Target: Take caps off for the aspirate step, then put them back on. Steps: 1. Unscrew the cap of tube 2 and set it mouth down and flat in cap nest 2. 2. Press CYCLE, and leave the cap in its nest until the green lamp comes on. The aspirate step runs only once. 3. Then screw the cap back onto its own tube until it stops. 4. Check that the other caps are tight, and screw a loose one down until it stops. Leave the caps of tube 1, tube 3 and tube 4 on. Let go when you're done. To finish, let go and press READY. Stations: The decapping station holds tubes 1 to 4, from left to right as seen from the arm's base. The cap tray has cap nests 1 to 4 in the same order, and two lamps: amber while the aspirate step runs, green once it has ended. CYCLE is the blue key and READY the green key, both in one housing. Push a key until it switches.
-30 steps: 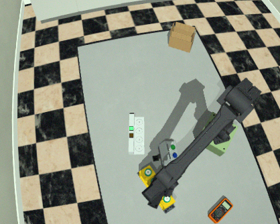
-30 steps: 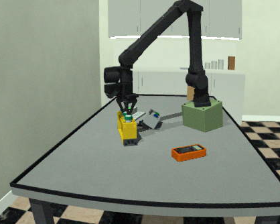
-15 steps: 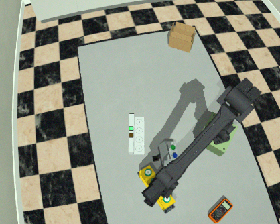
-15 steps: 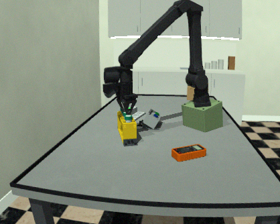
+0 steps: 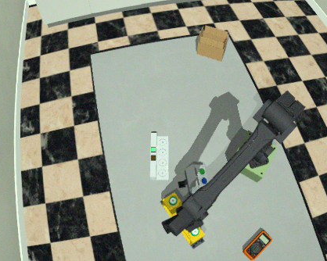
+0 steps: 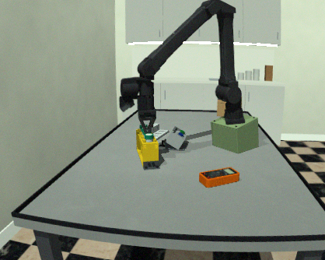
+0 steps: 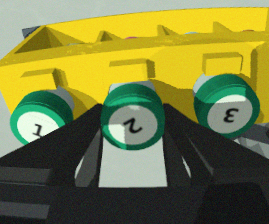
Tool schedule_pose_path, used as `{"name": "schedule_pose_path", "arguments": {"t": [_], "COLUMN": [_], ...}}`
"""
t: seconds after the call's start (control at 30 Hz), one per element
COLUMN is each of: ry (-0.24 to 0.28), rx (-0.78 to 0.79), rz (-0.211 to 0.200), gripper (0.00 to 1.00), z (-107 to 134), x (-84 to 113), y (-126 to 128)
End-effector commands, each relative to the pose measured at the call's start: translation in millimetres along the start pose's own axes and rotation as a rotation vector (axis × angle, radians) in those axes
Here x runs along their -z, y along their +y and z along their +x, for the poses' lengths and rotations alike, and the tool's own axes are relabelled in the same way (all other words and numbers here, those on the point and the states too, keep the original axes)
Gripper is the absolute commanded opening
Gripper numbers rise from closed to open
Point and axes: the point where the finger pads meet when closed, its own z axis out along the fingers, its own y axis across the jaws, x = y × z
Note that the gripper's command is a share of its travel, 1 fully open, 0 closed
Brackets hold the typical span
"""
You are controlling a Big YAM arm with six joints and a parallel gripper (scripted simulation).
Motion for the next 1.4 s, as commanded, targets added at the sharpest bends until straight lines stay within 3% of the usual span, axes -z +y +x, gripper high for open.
{"name": "schedule_pose_path", "arguments": {"t": [0.0, 0.1, 0.13, 0.2, 0.23, 0.27, 0.3, 0.37, 0.4, 0.43, 0.63, 0.67, 0.7, 1.37], "ry": [0.004, 0.004, -0.021, -0.021, -0.021, 0.004, -0.021, -0.021, 0.014, -0.021, -0.021, 0.017, 0.019, 0.008], "rx": [-0.138, -0.156, -0.147, -0.147, -0.147, -0.156, -0.147, -0.147, -0.157, -0.147, -0.147, -0.095, -0.055, 0.653], "rz": [0.002, 0.002, -0.007, -0.007, -0.007, 0.002, -0.007, -0.007, 0.005, -0.007, -0.007, 0.006, 0.006, -0.002], "gripper": [0.0, 0.0, 0.0, 0.0, 0.49, 0.49, 0.49, 0.49, 0.49, 0.49, 0.49, 0.49, 0.49, 0.49], "z": [-1.0, -1.0, -10.7, -10.7, -10.7, -1.0, -10.6, -10.6, 1.7, -10.6, -10.6, 1.4, 1.2, -3.3], "x": [-7.4, -7.5, 4.9, 4.9, 4.9, -7.5, 4.9, 4.9, -7.4, 4.9, 5.0, -6.1, -4.6, -2.9], "y": [1.3, 1.3, 3.1, 3.1, 3.1, 1.4, 3.1, 3.1, 0.7, 3.1, 3.0, 0.8, 0.8, 3.7]}}
